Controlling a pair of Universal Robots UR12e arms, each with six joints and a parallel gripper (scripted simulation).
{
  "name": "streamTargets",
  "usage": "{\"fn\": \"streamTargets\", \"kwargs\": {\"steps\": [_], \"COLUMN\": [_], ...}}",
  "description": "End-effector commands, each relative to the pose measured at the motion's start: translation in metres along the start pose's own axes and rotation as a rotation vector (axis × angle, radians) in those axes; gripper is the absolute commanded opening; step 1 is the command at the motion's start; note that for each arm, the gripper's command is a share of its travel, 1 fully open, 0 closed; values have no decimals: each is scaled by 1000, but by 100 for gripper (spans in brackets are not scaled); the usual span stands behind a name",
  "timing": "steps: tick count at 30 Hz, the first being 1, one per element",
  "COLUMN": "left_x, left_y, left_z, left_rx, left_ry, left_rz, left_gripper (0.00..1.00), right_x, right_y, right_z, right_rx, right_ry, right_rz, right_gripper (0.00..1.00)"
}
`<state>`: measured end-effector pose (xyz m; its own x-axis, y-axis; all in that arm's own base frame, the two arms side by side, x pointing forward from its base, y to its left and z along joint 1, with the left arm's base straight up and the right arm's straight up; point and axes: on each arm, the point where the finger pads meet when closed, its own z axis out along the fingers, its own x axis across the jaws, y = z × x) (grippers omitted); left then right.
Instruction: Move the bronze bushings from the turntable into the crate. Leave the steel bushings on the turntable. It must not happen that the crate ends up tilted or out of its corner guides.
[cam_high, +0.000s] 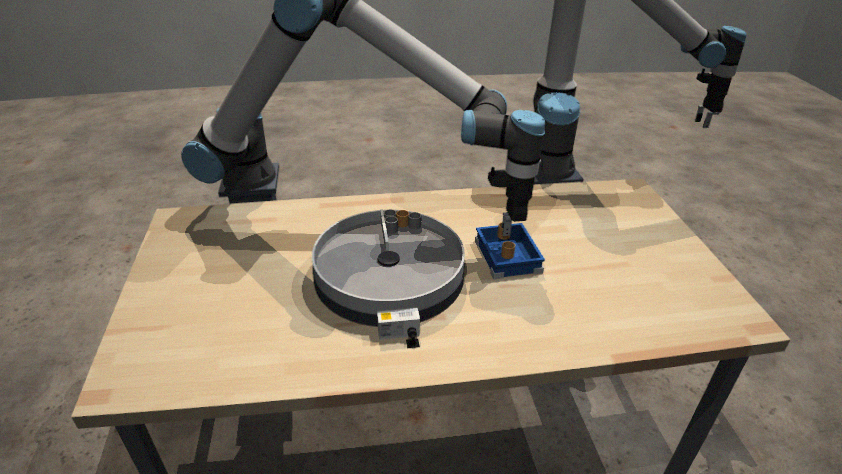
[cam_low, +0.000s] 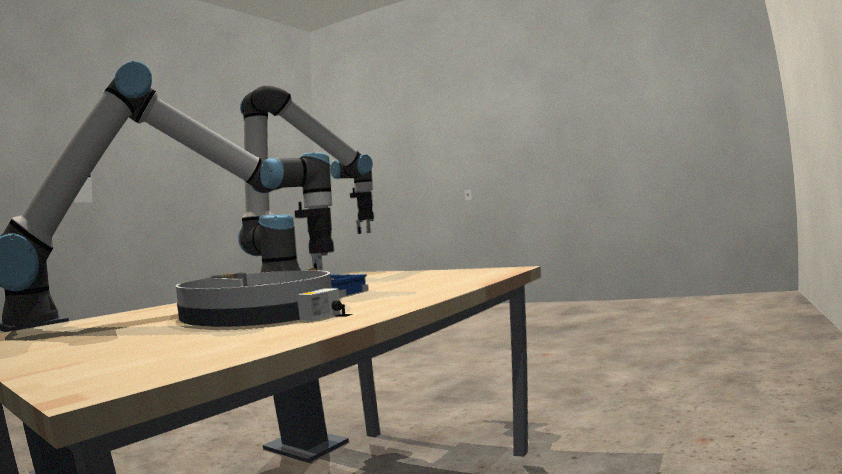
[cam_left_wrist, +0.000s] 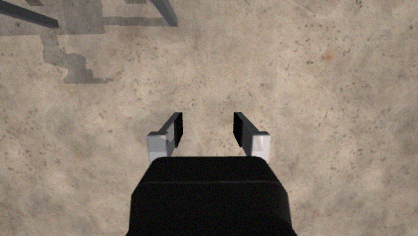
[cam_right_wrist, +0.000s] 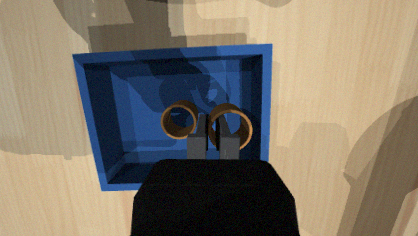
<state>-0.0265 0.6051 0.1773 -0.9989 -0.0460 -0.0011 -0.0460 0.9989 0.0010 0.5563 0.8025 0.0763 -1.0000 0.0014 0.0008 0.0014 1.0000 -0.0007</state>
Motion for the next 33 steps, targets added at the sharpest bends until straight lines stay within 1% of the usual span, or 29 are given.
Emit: {"fn": "streamTargets", "kwargs": {"steps": [1, 10, 15, 33], "left_x": [2, 2, 2, 2], "left_y": [-2, -2, -2, -2], "left_z": [0, 0, 0, 0], "left_rx": [1, 1, 1, 1], "left_ry": [1, 1, 1, 1], "left_rz": [-1, -1, -1, -1], "left_gripper": [100, 100, 100, 100], "right_x": [1, 1, 1, 0], "right_y": [-1, 0, 0, 1], "right_z": [13, 25, 29, 26], "right_rx": [2, 2, 2, -3], "right_ry": [1, 1, 2, 0], "right_rz": [0, 0, 0, 0], "right_gripper": [0, 0, 0, 0]}}
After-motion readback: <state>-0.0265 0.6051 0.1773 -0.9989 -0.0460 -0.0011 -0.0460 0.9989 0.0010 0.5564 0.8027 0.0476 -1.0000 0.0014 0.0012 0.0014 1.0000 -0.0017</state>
